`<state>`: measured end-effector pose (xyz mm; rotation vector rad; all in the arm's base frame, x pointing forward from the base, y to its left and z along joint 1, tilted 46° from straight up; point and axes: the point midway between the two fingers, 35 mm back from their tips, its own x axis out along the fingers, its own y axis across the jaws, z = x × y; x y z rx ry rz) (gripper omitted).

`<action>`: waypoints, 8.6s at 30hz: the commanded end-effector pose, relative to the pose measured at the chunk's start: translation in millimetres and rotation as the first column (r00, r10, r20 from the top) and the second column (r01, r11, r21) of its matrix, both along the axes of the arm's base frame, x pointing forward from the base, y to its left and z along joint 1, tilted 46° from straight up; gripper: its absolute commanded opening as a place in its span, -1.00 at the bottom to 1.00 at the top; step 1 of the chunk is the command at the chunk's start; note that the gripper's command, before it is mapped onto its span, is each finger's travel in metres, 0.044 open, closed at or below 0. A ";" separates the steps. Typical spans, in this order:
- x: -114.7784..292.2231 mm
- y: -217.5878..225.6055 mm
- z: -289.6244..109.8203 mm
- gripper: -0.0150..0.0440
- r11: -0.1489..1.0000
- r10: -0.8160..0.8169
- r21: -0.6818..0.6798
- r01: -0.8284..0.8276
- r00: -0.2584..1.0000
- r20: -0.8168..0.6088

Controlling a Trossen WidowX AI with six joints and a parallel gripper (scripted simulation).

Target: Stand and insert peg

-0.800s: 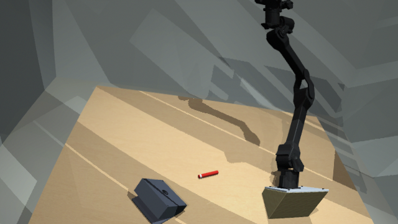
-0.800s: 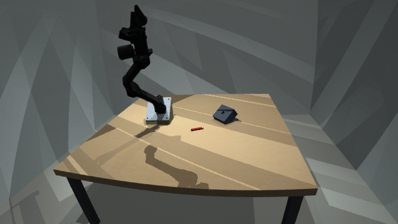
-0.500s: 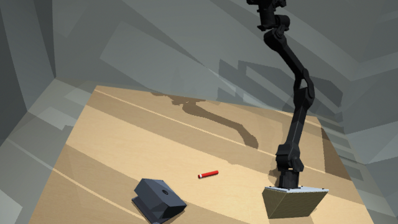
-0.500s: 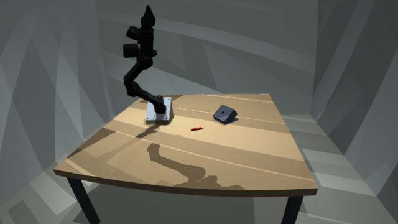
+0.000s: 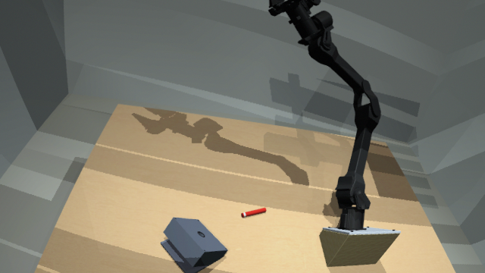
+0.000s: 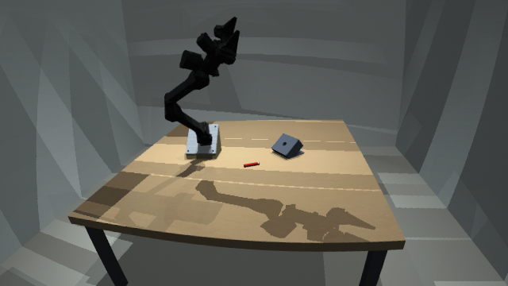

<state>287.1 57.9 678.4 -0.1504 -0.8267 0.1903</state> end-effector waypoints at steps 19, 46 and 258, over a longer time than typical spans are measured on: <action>140.0 -31.4 -186.2 1.00 0.968 -0.221 -0.048 0.248 0.738 -0.638; 142.9 -88.2 -416.1 1.00 0.825 -0.470 -0.439 0.355 0.000 -0.883; -49.6 -186.6 -585.8 -0.33 0.607 -0.794 -0.788 -0.098 -0.070 -0.603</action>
